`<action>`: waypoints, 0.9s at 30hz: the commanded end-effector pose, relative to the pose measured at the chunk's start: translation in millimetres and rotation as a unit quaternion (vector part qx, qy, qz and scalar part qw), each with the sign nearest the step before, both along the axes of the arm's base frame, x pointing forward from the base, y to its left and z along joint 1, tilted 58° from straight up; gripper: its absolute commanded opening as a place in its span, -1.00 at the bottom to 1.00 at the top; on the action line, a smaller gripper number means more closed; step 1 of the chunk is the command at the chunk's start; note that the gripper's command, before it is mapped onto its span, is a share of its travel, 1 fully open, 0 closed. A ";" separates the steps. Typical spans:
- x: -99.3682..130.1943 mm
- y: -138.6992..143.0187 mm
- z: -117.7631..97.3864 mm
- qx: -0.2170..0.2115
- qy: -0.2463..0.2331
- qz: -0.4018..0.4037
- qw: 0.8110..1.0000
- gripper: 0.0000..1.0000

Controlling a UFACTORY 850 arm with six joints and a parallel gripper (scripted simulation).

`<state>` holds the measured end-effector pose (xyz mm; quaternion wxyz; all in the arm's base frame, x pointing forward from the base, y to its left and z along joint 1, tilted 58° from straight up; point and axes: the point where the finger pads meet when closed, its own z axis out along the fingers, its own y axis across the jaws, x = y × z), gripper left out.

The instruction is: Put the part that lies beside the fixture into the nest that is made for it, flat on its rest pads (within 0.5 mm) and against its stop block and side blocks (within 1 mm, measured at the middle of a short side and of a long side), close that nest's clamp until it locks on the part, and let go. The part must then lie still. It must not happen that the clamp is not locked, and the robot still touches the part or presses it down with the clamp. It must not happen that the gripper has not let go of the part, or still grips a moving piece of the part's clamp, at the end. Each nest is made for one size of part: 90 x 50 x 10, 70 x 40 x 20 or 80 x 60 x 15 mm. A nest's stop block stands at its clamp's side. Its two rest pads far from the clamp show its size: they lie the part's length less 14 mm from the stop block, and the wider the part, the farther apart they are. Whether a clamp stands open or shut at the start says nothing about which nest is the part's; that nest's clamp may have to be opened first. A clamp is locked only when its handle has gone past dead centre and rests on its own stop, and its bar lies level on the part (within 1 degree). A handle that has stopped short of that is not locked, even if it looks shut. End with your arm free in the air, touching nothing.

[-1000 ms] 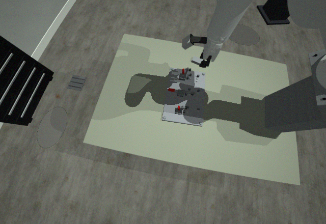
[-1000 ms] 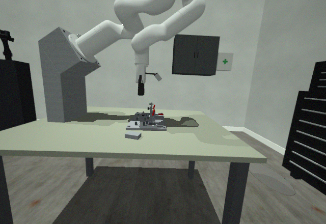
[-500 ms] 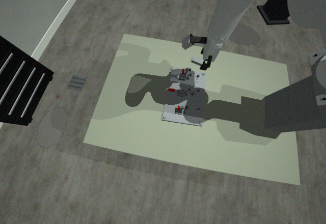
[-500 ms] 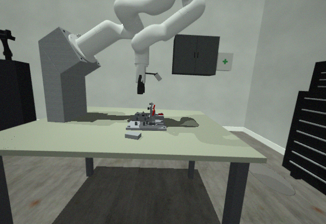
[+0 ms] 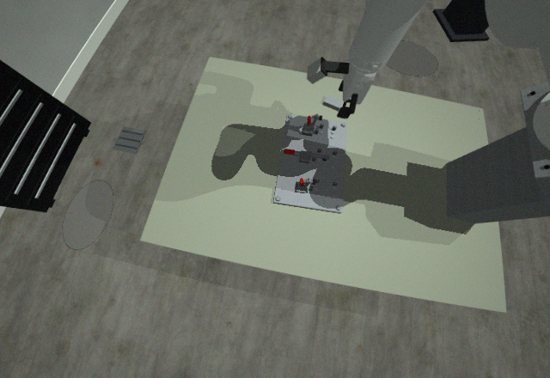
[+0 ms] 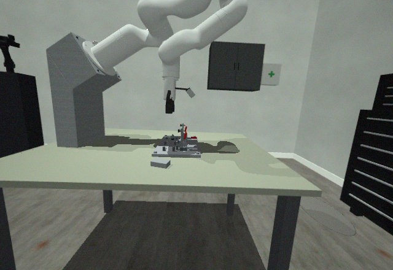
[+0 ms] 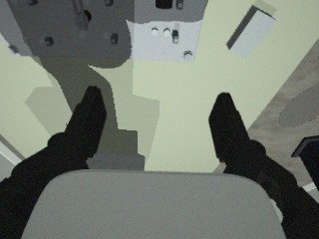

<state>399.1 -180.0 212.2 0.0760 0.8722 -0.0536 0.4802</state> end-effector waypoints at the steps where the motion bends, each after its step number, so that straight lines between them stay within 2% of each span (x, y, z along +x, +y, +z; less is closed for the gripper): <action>1: -0.2 0.1 0.0 0.000 0.000 0.000 1.000 1.00; 27: 1.6 -0.3 -1.2 -0.001 0.001 0.001 1.000 1.00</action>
